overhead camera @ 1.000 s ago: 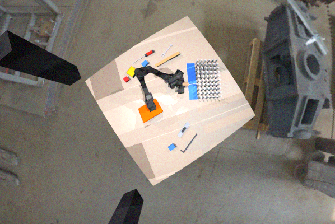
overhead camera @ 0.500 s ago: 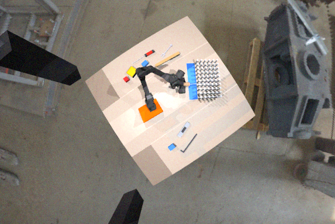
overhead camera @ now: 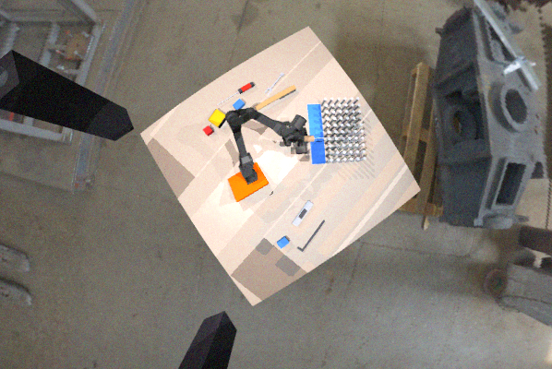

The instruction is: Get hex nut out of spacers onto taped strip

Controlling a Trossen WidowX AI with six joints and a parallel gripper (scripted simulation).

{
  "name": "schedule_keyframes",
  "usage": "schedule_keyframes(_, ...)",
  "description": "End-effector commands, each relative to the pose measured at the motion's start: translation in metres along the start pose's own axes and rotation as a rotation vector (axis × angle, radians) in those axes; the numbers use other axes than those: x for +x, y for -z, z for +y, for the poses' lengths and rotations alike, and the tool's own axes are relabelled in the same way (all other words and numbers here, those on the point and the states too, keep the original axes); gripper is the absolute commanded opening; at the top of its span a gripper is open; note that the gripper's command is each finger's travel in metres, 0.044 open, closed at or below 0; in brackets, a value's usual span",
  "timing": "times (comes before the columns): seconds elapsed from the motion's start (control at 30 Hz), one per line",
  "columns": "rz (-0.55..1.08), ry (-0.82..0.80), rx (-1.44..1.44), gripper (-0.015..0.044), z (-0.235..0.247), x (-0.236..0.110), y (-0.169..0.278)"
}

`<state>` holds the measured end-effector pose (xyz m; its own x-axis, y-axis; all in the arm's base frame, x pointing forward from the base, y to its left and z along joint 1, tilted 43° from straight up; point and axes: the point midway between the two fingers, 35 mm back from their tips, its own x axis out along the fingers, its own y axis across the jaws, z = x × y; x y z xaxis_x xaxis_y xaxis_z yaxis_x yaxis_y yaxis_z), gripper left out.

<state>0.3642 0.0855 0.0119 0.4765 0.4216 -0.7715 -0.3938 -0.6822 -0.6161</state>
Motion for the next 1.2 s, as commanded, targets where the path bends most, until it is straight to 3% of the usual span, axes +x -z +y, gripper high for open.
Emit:
schedule_keyframes(0.0, 0.005, 0.004, -0.005, 0.0, -0.001, 0.002, 0.005)
schedule_keyframes(1.17, 0.006, 0.005, -0.006, 0.0, 0.0, 0.015, 0.024)
